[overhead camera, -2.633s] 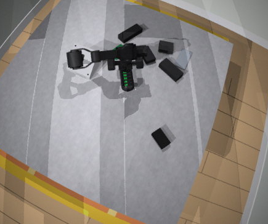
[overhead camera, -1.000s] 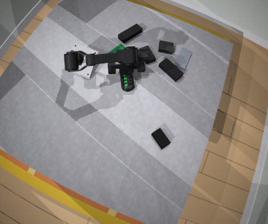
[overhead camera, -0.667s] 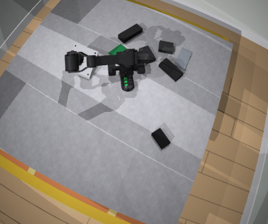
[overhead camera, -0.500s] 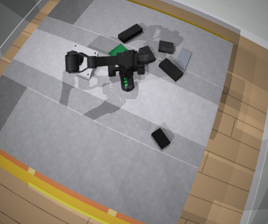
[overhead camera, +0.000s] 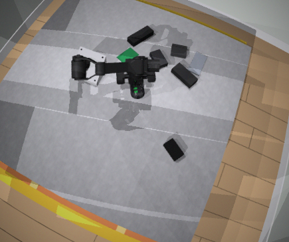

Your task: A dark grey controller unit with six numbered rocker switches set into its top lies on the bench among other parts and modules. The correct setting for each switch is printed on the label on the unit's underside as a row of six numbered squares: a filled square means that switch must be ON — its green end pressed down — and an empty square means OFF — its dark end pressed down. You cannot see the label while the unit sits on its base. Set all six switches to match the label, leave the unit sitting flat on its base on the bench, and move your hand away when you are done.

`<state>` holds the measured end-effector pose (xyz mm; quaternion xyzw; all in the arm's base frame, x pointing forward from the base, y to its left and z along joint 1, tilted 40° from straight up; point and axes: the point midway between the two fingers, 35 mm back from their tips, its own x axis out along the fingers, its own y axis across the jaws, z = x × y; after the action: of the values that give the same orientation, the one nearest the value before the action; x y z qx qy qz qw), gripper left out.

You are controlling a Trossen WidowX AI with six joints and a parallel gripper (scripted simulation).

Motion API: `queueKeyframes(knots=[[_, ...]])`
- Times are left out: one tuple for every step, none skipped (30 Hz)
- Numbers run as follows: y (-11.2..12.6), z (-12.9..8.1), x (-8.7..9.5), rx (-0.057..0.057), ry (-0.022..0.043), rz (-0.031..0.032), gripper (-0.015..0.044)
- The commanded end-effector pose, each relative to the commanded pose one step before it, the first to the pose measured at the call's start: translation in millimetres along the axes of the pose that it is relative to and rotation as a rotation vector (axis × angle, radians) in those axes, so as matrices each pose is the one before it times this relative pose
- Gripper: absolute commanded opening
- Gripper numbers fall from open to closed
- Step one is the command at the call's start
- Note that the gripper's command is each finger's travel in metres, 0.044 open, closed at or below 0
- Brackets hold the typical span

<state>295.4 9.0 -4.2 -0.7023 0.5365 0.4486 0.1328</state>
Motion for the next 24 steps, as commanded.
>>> queueKeyframes(knots=[[1.3,0.38,2.39,-0.008,0.00271,0.00571,0.0],[0.0,0.0,0.0,0.0,0.0,0.0,0.0],[0.0,0.0,0.0,0.0,0.0,0.0,0.0],[0.0,0.0,0.0,0.0,0.0,0.0,0.0],[0.0,0.0,0.0,0.0,0.0,0.0,0.0],[0.0,0.0,0.0,0.0,0.0,0.0,0.0],[0.0,0.0,0.0,0.0,0.0,0.0,0.0],[0.0,0.0,0.0,0.0,0.0,0.0,0.0],[0.0,0.0,0.0,0.0,0.0,0.0,0.0],[0.0,0.0,0.0,0.0,0.0,0.0,0.0],[-0.48,0.09,-3.09,0.0059,-0.00272,-0.0017,0.0],[-0.48,0.03,-7.24,-0.0012,-0.00019,-0.00007,0.0],[-0.33,0.08,-12.2,-0.0019,-0.00002,0.00013,0.0],[0.26,0.1,-12.34,-0.0018,0.00037,0.00044,0.0],[0.45,0.07,-7.46,-0.0011,0.00041,0.0004,0.0],[0.2,0.02,-2.49,-0.0003,0.00017,0.00016,0.0],[0.0,0.0,0.0,0.0,0.0,0.0,0.0],[0.0,0.0,0.0,0.0,0.0,0.0,0.0],[0.0,0.0,0.0,0.0,0.0,0.0,0.0],[0.0,0.0,0.0,0.0,0.0,0.0,0.0],[-0.97,-1.59,-0.06,0.0002,-0.00003,-0.00012,0.0],[-2.86,-4.82,-0.15,0.0007,-0.00002,-0.00033,0.0],[-4.56,-8.2,-0.12,0.0012,0.00019,-0.00039,0.0],[-5.44,-10.72,-0.06,0.0005,0.00062,-0.00022,0.0]])
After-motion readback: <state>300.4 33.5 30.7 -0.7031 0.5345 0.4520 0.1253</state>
